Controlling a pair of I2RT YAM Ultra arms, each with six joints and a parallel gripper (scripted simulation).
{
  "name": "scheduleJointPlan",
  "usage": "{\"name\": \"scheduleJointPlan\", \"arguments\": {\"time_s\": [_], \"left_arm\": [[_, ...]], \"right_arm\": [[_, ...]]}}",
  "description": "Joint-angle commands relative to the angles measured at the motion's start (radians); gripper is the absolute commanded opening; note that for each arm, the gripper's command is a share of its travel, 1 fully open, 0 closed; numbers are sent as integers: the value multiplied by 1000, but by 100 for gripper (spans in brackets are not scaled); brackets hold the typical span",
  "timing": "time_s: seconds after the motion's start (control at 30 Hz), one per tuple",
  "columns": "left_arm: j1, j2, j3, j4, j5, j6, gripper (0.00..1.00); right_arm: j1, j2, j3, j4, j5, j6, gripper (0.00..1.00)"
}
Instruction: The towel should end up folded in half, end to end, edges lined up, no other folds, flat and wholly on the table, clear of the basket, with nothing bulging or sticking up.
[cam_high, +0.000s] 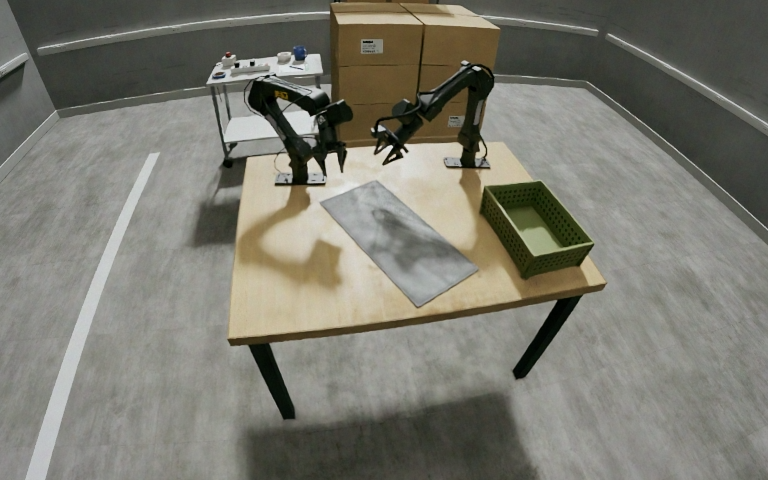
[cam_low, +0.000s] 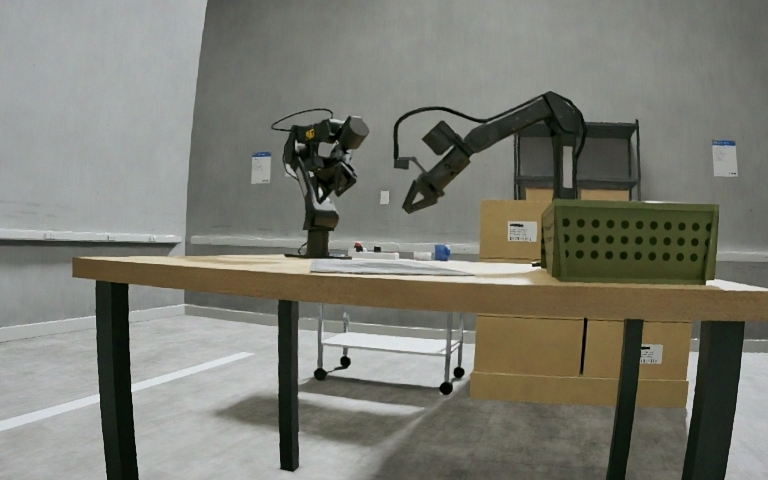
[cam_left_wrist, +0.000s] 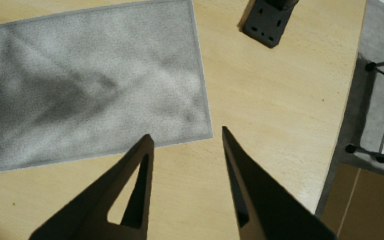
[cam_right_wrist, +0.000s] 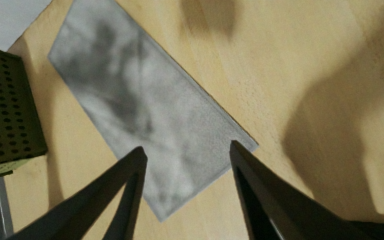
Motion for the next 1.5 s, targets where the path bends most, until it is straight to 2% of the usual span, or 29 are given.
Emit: {"name": "scheduleJointPlan", "arguments": {"time_s": [0.0, 0.97, 1.0, 1.1, 1.17, 1.27, 1.4, 1.47], "left_arm": [[-3, 4, 34, -47, -4, -9, 60], [-3, -10, 36, -32, -3, -9, 60], [-37, 28, 29, -11, -55, -37, 34], [-112, 80, 17, 20, -181, -112, 34], [-112, 80, 17, 20, -181, -112, 34], [-184, 161, 34, 35, -306, -196, 34], [-267, 276, 76, 7, -454, -306, 34], [-278, 295, 107, -30, -485, -333, 34]], "right_arm": [[-13, 22, 30, -56, 7, -5, 60], [-2, 6, 10, -45, 3, -1, 60], [-21, 29, -23, -66, -17, -24, 34], [-48, 47, -64, -80, -48, -75, 34], [-48, 47, -64, -80, -48, -75, 34], [-70, 78, -119, -43, -66, -129, 34], [-80, 9, -251, 44, -66, -143, 34], [-86, -14, -319, 89, -66, -148, 34]]}}
